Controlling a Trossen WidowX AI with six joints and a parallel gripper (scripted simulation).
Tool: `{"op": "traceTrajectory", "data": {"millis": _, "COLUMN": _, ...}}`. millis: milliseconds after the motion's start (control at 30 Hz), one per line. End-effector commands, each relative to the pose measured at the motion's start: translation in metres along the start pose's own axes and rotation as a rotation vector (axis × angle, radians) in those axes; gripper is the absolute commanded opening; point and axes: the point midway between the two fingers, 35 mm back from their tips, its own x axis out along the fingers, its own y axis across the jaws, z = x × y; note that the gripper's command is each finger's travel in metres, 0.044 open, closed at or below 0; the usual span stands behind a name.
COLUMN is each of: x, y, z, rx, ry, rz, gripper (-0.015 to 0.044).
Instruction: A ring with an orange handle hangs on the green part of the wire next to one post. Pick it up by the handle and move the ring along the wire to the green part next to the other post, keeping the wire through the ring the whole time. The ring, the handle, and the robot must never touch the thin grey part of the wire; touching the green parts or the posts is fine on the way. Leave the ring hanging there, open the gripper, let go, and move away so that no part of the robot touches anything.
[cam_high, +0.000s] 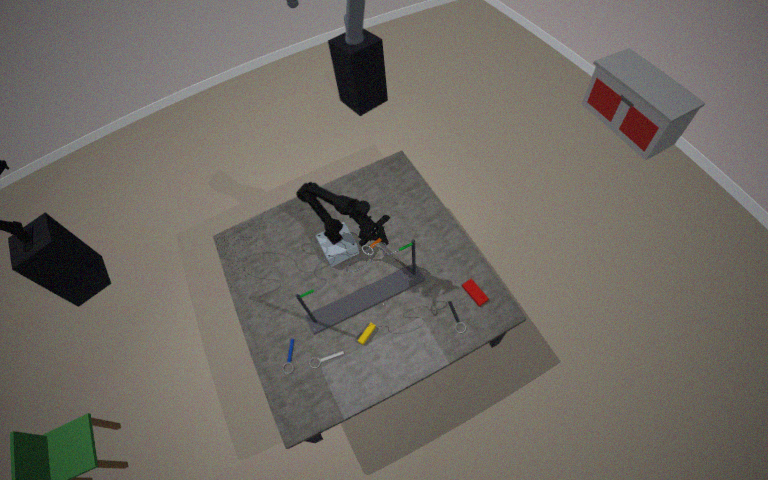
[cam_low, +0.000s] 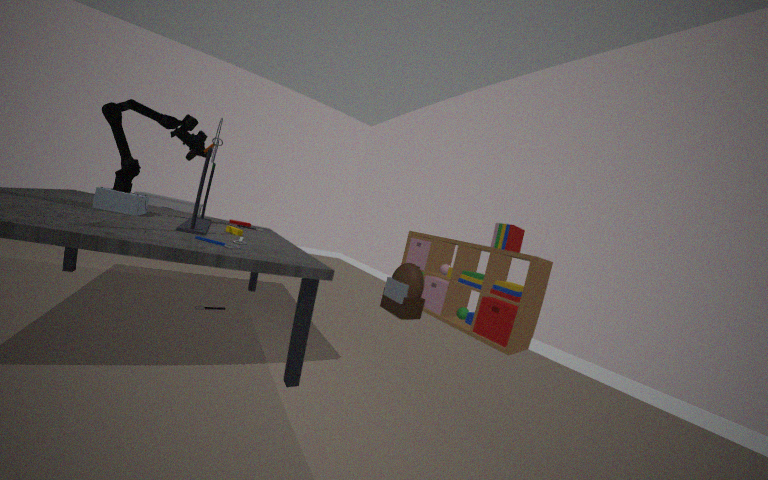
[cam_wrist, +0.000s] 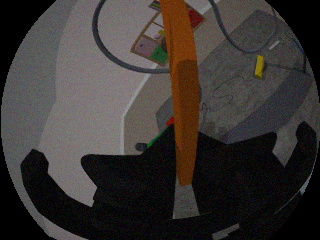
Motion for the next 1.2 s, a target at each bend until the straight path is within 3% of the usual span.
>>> {"op": "traceTrajectory", "data": {"millis": 0, "x": 0.002, "y": -0.004, "z": 0.0, "rx": -0.076, "ry": -0.008, "rz": -0.045, "gripper": -0.015}}
{"op": "traceTrajectory", "data": {"millis": 1167, "x": -0.005, "y": -0.052, "z": 0.021, "rx": -0.746, "ry": -0.097, "rz": -0.46, "gripper": -0.015}}
